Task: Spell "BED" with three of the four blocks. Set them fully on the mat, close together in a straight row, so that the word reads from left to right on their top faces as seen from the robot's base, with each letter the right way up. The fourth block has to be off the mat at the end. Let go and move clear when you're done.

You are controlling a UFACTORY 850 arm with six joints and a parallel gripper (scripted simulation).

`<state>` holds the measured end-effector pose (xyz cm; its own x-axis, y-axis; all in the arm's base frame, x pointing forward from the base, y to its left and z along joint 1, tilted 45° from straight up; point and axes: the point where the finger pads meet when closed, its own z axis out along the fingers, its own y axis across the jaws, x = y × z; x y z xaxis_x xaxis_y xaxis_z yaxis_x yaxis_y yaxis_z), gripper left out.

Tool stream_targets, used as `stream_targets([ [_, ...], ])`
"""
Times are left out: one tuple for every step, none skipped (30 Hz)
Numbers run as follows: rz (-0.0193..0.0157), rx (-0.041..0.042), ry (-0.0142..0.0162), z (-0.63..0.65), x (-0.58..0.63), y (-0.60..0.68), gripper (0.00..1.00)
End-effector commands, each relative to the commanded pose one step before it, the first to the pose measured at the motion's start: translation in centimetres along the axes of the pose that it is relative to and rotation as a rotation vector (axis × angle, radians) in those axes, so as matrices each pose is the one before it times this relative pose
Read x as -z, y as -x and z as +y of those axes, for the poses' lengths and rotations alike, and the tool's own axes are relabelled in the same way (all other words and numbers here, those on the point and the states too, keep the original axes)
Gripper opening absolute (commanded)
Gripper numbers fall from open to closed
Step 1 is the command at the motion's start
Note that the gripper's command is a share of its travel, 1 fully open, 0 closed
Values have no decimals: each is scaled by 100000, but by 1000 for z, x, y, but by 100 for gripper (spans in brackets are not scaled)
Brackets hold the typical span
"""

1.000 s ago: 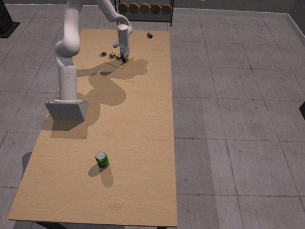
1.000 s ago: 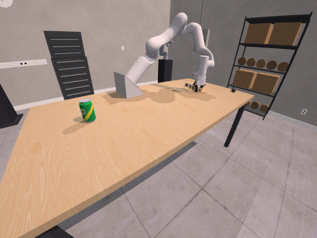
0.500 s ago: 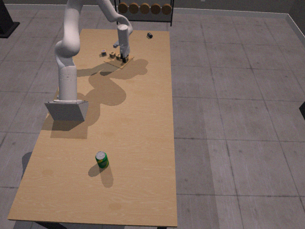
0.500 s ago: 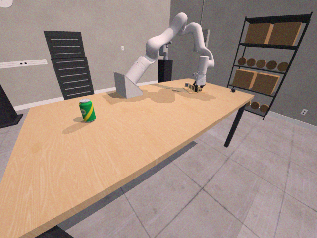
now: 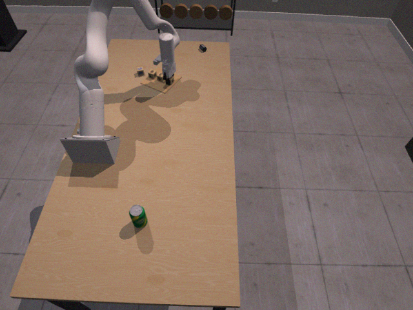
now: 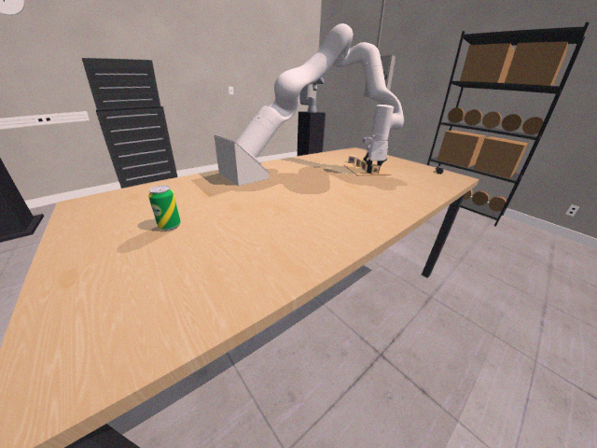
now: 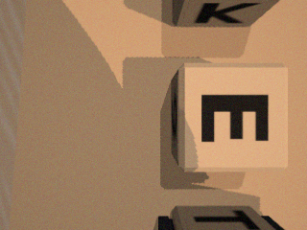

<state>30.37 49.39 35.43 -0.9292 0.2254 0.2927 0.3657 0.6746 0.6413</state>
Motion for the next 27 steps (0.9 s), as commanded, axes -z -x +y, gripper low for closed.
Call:
stream_targets([
  [-50,49,139,75,53,12,50],
  [0,0,0,0,0,0,50],
  [0,0,0,0,0,0,54],
  [0,0,0,0,0,0,54],
  [0,0,0,0,0,0,54],
  [0,0,0,0,0,0,58],
  [0,0,0,0,0,0,58],
  [0,0,0,0,0,0,58],
  [0,0,0,0,0,0,58],
  [0,0,0,0,0,0,58],
  [0,0,0,0,0,0,62],
  [0,0,0,0,0,0,62],
  [0,0,0,0,0,0,62],
  [0,0,0,0,0,0,62],
  [0,0,0,0,0,0,62],
  [0,0,0,0,0,0,62],
  [0,0,0,0,0,0,62],
  [0,0,0,0,0,0,62],
  [0,0,0,0,0,0,62],
  [0,0,0,0,3,0,62],
  [0,0,0,0,19,0,62],
  [0,0,1,0,48,0,62],
  [1,0,1,0,86,0,62],
  [0,0,0,0,131,0,62],
  [-1,0,-1,-1,181,0,62],
  [0,0,0,0,0,0,62],
  [0,0,0,0,0,0,62],
])
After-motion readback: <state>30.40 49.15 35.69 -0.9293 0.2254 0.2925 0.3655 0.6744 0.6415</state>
